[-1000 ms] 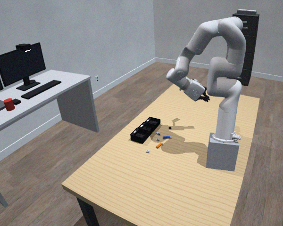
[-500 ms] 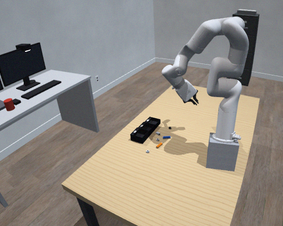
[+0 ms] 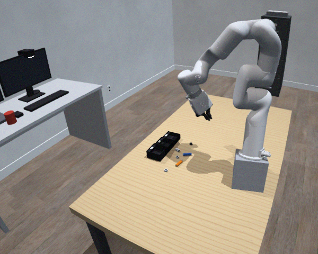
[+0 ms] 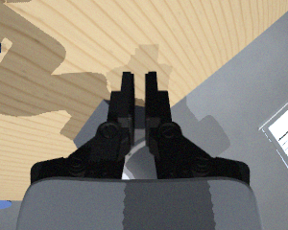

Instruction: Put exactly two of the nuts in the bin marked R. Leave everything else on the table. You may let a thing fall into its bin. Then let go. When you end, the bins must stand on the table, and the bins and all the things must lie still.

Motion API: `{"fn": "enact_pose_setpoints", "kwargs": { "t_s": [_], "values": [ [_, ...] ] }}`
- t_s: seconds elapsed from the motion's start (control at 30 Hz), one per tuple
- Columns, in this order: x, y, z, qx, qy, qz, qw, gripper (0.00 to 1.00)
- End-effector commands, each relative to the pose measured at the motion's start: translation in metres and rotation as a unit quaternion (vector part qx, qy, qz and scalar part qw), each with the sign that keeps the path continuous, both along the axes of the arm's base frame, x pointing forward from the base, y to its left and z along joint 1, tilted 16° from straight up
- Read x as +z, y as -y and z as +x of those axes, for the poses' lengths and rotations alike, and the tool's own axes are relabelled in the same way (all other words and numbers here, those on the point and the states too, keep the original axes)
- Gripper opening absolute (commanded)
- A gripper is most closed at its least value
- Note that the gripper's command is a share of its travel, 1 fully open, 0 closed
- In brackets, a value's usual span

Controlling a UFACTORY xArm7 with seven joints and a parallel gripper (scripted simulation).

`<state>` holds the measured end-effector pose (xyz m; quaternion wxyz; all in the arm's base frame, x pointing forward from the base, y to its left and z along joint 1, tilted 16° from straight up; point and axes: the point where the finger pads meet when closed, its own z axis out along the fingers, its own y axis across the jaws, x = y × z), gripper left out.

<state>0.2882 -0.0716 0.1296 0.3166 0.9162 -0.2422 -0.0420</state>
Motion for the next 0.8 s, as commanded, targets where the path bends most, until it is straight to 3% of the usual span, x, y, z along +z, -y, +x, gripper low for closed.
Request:
{"fn": "enact_pose_setpoints", "kwargs": {
  "t_s": [0.0, 0.47, 0.77],
  "values": [
    [-0.004, -0.022, 0.016, 0.050, 0.005, 0.035, 0.998, 0.07],
    [-0.008, -0.066, 0.041, 0.144, 0.011, 0.092, 0.985, 0.07],
    [-0.010, -0.112, 0.061, 0.238, 0.018, 0.142, 0.961, 0.07]
  ]
}}
